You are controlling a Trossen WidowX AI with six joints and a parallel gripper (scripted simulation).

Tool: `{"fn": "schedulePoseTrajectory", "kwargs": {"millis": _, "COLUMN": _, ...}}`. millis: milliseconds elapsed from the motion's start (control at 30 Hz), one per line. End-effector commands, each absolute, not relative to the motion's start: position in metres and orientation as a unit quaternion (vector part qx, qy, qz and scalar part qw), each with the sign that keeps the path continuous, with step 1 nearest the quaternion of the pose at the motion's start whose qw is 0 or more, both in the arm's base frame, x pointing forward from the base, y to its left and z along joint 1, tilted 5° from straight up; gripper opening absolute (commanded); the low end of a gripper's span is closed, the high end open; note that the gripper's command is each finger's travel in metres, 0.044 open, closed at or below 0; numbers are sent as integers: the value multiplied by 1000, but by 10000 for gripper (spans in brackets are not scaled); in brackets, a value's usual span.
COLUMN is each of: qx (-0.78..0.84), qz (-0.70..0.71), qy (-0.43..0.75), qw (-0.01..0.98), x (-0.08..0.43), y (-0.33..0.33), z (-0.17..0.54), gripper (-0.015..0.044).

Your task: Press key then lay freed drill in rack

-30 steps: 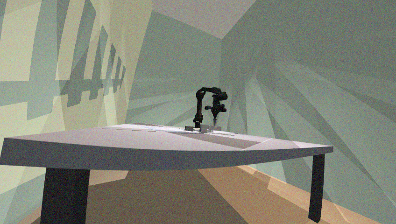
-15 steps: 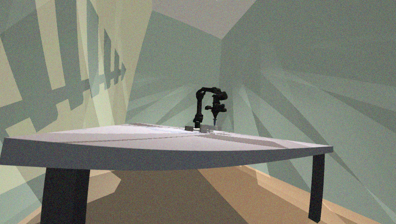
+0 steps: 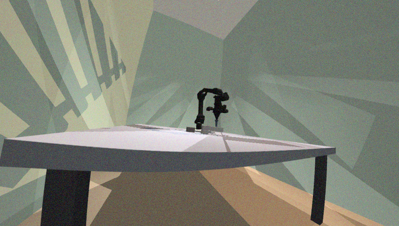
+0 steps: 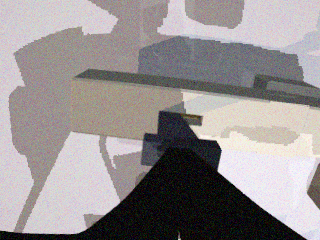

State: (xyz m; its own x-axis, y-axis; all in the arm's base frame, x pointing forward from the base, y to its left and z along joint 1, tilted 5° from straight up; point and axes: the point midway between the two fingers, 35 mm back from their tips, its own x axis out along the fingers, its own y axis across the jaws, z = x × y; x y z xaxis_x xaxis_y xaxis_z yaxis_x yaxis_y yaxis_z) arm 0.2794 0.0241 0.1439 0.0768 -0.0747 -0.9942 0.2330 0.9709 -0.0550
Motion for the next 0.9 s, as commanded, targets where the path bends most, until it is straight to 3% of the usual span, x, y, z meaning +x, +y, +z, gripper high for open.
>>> {"fn": "schedulePoseTrajectory", "kwargs": {"millis": 0, "qx": 56, "qz": -105, "qy": 683, "qw": 721, "x": 275, "y": 25, "z": 132, "gripper": 0}}
{"fn": "schedulePoseTrajectory", "kwargs": {"millis": 867, "qx": 56, "qz": -105, "qy": 683, "qw": 721, "x": 273, "y": 25, "z": 123, "gripper": 0}}
